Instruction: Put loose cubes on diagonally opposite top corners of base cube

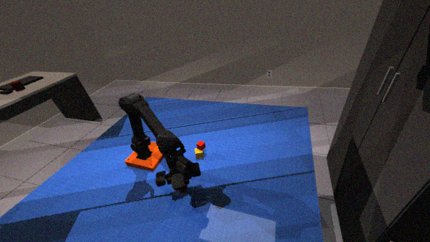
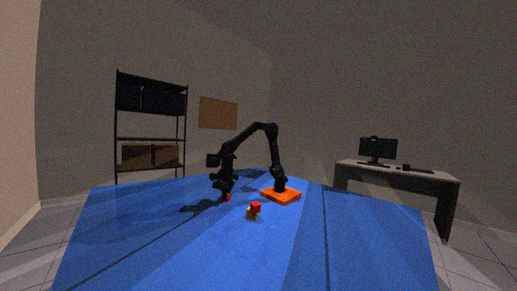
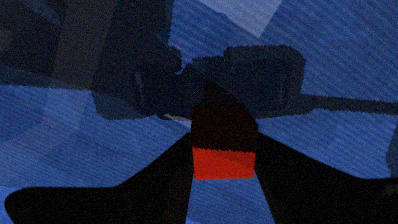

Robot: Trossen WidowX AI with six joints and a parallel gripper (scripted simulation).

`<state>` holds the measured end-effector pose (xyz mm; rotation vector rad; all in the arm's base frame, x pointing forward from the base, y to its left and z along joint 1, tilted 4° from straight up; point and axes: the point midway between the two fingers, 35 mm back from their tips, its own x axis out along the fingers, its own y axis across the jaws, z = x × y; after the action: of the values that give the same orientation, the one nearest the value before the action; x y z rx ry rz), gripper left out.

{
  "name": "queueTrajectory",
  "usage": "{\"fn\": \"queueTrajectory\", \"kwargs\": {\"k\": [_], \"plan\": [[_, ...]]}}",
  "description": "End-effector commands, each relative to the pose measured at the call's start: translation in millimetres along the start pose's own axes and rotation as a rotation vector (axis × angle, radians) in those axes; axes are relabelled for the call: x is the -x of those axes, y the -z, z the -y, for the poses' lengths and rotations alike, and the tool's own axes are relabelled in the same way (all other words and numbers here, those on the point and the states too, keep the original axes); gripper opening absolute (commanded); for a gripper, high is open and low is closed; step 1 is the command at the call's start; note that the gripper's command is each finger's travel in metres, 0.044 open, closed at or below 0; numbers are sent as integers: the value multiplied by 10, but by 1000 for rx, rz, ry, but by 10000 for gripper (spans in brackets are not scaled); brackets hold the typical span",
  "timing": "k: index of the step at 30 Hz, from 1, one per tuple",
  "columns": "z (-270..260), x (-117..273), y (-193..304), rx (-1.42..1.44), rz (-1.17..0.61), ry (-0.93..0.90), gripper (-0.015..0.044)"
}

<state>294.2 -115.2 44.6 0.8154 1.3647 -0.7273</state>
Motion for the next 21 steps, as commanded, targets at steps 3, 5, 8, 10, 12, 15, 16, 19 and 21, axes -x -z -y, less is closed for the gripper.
{"fn": "queueTrajectory", "kwargs": {"k": [3, 5, 8, 10, 12, 15, 16, 19, 21], "plan": [[-22, 162, -31, -5, 5, -4, 105], [-26, 224, -37, -5, 5, -4, 105], [-30, 317, -44, -5, 5, -4, 105], [-32, 379, -47, -5, 5, -4, 105], [-33, 442, -49, -5, 5, -4, 105], [-33, 537, -49, -5, 5, -4, 105], [-32, 569, -49, -5, 5, -4, 105], [-29, 665, -45, -5, 5, -4, 105], [-27, 729, -42, -5, 5, -4, 105]]}}
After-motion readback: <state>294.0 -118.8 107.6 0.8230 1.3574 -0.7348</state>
